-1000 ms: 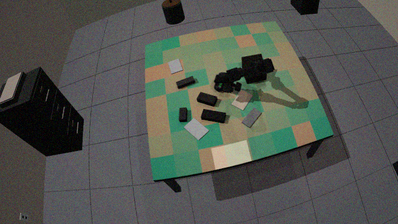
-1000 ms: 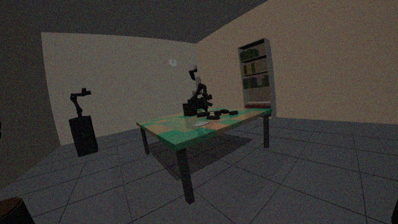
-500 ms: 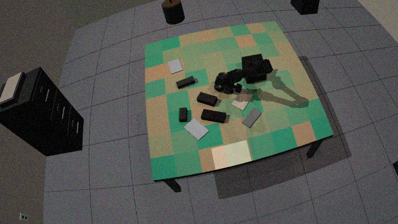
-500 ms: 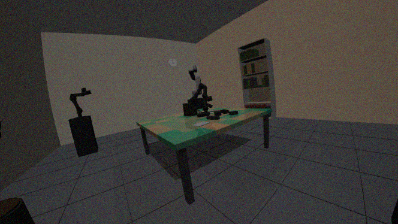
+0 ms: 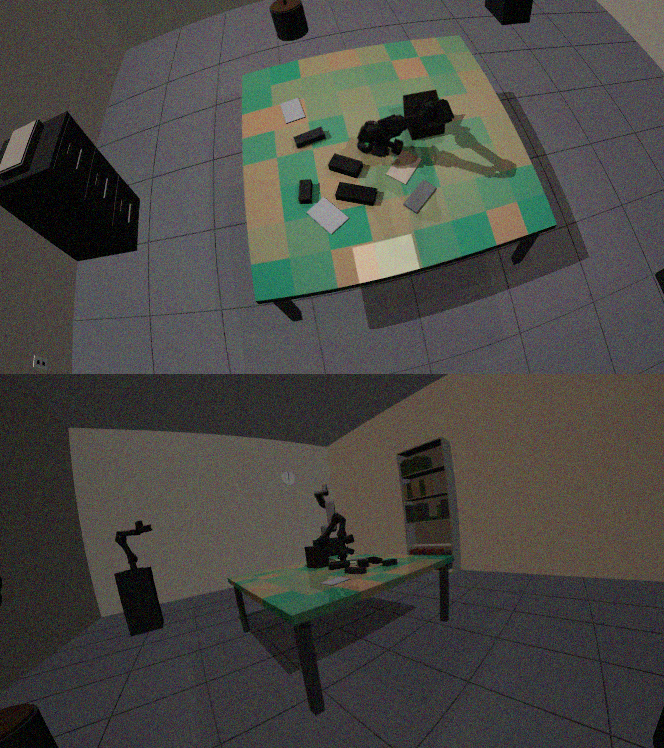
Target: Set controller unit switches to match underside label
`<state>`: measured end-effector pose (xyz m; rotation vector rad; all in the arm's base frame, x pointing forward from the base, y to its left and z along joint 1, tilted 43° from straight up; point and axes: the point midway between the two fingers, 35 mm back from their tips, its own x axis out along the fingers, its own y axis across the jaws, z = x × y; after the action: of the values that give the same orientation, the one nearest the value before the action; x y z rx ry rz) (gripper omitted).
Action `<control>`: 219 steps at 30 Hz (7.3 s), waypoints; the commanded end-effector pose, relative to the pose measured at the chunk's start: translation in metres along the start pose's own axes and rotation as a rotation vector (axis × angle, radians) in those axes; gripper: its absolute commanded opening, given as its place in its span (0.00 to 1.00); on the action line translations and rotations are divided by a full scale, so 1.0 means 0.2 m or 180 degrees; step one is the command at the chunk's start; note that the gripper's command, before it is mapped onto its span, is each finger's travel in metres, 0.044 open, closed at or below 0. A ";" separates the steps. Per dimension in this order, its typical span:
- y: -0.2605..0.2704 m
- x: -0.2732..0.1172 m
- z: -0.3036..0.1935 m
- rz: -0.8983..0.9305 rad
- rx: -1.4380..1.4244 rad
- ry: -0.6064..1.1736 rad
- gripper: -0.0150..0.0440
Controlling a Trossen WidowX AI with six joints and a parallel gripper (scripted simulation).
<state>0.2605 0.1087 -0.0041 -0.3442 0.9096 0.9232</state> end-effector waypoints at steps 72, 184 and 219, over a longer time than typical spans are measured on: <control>-0.59 -0.12 -0.41 0.1604 0.0031 0.0167 0.25; -0.35 -0.30 -0.39 0.0913 0.0072 0.0028 0.25; -0.29 -0.10 -0.40 0.0913 0.0073 0.0026 0.25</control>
<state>0.2616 0.0145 -0.0398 -0.2121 0.9884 1.1749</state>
